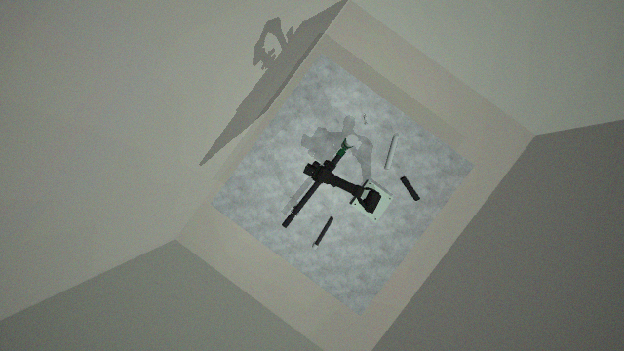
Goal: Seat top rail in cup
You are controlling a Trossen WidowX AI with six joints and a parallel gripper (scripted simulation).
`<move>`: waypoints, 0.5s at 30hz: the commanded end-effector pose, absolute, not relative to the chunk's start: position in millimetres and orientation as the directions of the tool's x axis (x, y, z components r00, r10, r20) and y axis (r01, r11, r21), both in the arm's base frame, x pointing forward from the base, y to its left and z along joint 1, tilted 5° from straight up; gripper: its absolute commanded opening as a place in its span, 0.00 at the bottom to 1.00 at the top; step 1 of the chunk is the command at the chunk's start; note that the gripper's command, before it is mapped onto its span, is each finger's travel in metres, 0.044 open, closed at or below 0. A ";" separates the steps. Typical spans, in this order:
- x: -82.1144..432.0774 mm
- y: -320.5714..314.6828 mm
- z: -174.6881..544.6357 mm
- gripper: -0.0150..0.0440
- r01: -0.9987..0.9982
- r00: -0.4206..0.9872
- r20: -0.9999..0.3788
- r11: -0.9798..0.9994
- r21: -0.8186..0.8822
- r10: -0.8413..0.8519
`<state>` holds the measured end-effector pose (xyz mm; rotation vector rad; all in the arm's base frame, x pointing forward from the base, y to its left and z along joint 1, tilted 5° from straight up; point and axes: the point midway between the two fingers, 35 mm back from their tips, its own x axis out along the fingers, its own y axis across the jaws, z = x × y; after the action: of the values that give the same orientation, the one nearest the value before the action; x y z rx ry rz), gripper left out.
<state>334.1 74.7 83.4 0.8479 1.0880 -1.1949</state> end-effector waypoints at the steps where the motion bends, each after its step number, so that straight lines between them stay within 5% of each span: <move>1: 337.4 61.4 93.2 0.25 0.982 0.030 -0.949 0.188 -0.031 -0.313; 15: 339.3 57.7 97.9 0.25 0.982 0.031 -0.949 0.188 -0.030 -0.313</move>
<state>335.5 60.2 89.7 0.8240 1.0779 -1.2148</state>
